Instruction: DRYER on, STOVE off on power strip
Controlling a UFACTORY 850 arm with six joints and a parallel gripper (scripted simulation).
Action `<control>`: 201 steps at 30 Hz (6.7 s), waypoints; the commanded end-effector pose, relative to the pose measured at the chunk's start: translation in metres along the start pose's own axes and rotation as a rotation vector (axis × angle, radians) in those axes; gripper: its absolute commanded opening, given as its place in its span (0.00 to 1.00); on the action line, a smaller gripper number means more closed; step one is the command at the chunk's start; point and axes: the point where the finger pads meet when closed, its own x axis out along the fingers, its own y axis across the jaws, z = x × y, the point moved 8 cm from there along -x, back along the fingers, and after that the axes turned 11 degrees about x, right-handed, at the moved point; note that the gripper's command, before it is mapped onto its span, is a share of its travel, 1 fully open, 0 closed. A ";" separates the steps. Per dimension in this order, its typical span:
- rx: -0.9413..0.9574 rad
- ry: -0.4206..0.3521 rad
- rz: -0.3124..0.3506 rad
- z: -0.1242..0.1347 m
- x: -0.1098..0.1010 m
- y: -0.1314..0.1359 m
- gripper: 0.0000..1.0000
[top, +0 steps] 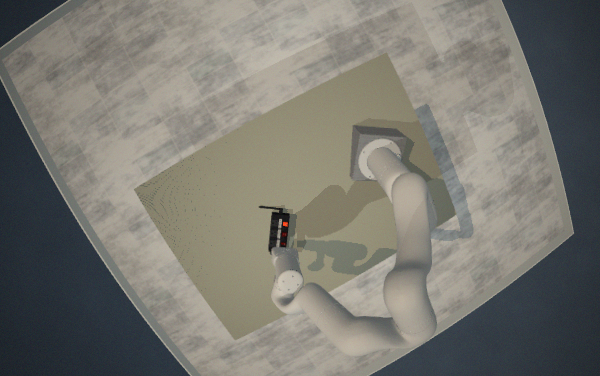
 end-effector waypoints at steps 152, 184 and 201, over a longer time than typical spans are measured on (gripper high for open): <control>0.000 0.000 0.001 -0.003 0.041 0.001 0.00; 0.000 0.000 0.001 -0.003 0.050 0.001 0.00; 0.000 0.000 0.001 -0.003 0.048 0.001 0.00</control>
